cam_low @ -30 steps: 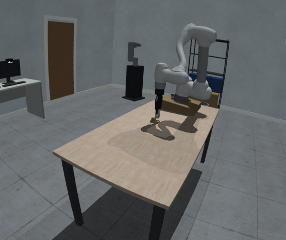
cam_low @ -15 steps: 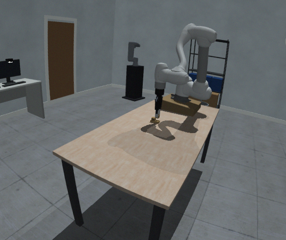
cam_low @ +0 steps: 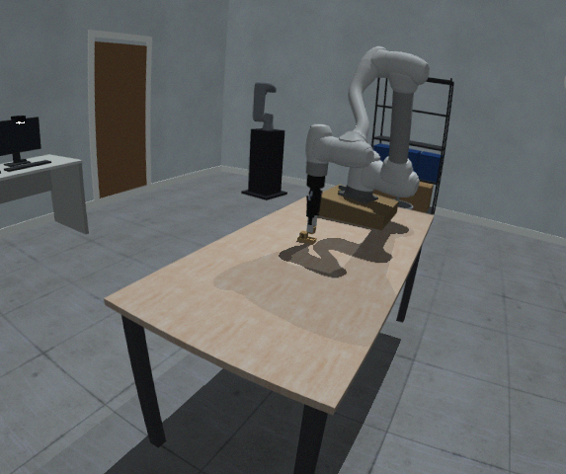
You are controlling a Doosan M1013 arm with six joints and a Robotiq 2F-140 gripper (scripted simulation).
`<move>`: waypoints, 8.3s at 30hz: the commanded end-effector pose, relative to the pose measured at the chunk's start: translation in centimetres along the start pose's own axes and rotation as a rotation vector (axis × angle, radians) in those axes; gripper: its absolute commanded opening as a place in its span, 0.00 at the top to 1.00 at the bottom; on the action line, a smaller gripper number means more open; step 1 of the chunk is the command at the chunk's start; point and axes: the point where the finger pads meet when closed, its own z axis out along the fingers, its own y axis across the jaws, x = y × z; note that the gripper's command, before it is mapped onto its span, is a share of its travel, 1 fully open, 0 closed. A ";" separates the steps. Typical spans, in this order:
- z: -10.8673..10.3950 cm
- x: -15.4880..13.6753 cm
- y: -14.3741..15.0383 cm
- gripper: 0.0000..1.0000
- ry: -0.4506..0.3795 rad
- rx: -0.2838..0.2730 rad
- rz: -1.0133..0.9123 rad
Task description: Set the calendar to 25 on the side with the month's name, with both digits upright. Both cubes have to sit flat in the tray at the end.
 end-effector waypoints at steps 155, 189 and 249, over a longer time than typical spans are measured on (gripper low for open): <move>3.3 0.0 0.0 0.76 0.000 0.000 0.000; 2.0 0.0 0.0 0.65 0.000 0.000 0.000; -7.7 0.0 0.0 0.00 0.000 0.000 0.000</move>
